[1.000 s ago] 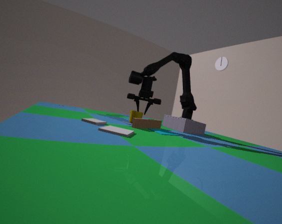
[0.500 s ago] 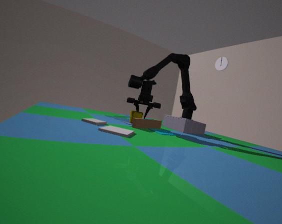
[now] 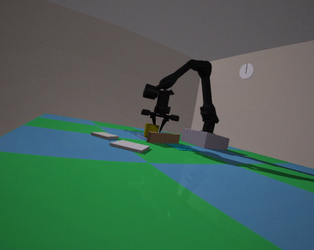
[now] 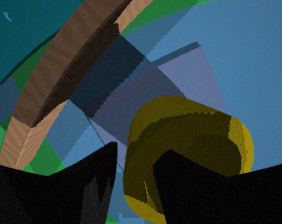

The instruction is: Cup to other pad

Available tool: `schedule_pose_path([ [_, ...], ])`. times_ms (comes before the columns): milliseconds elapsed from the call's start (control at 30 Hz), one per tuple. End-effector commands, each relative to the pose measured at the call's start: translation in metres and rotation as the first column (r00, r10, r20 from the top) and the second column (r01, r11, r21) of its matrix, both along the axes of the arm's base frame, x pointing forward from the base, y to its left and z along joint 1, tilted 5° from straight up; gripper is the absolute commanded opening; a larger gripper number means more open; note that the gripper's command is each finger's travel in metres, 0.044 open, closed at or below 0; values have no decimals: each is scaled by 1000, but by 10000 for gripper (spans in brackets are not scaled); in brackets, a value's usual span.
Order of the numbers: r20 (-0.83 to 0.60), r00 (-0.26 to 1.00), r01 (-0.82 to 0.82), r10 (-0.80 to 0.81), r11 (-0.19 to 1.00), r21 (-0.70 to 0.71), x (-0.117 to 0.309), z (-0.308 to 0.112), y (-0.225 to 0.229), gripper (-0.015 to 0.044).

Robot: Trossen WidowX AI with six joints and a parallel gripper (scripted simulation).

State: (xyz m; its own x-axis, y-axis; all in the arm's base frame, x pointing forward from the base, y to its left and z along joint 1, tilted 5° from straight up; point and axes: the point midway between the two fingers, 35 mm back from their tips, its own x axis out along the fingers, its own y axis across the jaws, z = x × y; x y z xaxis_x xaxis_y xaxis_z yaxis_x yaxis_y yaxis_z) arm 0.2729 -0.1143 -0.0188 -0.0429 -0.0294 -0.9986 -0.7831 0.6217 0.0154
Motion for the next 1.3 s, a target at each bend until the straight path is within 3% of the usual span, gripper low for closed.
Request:
schedule_pose_path([
  [0, 0, 1000, 0, 0, 1000, 0, 0, 0, 0, 87],
  [400, 0, 1000, 0, 0, 1000, 0, 0, 0, 0, 0],
  [1000, -4, 1000, -5, 5, 1000, -2, 1, 68, 4, 0],
  [1267, -6, 1000, -9, 9, 1000, 2, -1, 67, 5, 0],
])
